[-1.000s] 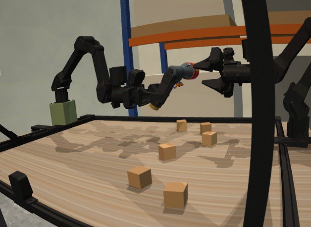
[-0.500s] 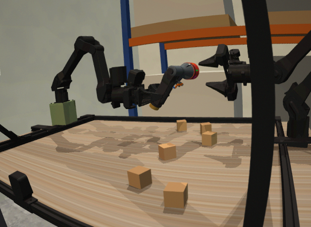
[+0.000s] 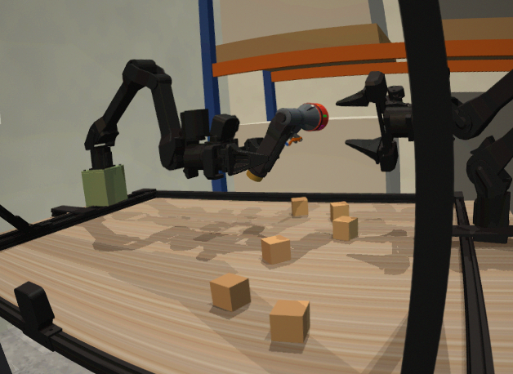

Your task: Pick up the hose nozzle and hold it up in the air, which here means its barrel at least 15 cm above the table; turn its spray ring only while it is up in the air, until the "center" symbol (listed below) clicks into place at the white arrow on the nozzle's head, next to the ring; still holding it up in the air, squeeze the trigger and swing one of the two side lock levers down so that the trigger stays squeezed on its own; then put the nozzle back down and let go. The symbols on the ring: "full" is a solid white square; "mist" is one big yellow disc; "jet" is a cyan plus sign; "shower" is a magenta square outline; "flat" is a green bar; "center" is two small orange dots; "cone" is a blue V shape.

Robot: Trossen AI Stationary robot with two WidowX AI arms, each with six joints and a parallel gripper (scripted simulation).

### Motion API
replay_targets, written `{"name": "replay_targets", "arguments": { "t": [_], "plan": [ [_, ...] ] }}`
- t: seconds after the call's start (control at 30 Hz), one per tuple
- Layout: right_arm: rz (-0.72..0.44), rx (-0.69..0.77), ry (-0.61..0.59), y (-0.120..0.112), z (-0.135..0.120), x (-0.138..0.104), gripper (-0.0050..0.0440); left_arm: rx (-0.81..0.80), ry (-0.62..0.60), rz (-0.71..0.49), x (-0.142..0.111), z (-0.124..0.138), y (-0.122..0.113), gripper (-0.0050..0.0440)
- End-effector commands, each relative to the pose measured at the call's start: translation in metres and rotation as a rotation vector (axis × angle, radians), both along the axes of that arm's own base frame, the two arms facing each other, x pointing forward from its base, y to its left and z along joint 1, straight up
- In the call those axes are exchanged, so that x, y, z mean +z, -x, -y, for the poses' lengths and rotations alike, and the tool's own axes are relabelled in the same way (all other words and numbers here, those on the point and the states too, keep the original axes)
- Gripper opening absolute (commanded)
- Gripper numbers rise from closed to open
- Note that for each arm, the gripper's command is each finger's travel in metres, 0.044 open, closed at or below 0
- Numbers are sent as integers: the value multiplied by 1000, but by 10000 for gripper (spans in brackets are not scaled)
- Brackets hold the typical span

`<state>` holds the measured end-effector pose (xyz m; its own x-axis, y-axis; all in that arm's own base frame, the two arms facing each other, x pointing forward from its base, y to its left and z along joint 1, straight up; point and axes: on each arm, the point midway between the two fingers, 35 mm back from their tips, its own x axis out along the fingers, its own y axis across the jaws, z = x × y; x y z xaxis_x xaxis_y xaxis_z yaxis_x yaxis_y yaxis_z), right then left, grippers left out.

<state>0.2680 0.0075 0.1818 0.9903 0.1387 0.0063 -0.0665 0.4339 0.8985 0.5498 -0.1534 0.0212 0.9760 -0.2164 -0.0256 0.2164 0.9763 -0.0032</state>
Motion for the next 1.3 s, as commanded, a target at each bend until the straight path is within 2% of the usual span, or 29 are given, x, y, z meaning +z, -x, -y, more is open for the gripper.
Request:
{"name": "replay_targets", "arguments": {
  "t": [0.0,0.1,0.87,1.03,1.27],
  "plan": [
    [-16,0,-67,5,1,-5,400,-2,2,26,9,1,-2,0],
    [-18,0,-83,6,1,-5,400,-2,2,26,9,1,-2,0],
    [-65,1,-419,25,5,-13,400,-2,2,26,9,1,-2,0],
    [-66,1,-430,25,6,-14,400,-3,-1,26,9,2,-2,0],
    [-66,1,-430,25,6,-14,400,-32,-66,19,18,21,0,0]
  ]
}}
